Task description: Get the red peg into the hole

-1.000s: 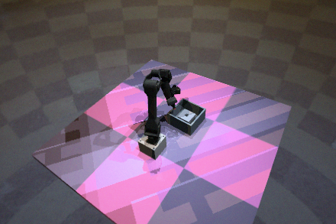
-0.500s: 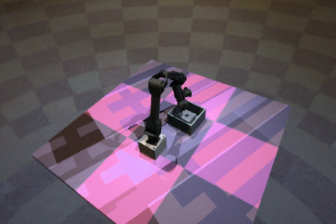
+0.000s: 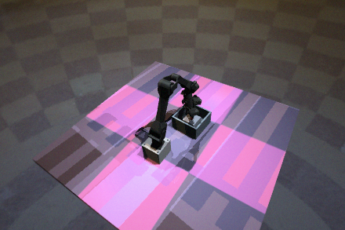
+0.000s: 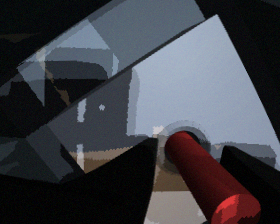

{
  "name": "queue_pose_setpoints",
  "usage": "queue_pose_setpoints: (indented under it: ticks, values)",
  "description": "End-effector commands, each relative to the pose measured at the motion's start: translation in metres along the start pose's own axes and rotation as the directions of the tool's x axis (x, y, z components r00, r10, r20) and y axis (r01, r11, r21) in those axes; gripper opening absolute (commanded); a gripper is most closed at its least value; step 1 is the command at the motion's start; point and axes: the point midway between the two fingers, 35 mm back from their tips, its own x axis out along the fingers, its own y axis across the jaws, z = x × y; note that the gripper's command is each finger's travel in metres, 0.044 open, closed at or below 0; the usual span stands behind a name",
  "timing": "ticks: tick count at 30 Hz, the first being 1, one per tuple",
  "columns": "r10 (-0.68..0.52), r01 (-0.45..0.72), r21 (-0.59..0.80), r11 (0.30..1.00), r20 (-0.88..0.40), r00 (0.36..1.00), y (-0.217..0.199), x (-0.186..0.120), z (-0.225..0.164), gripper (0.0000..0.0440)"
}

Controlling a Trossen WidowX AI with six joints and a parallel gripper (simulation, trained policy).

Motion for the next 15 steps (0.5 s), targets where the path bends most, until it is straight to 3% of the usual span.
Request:
queue_pose_setpoints:
  ticks: [1,5,15]
  values:
    - [0.019,-0.019,-0.031,0.999,-0.017,1.000,0.002,0.009,0.005,0.0167]
    - [0.048,-0.049,-0.028,0.998,-0.027,0.998,0.008,0.008,0.016,0.0262]
    - [0.137,-0.138,-0.037,0.990,-0.046,0.990,0.034,-0.002,0.046,0.0431]
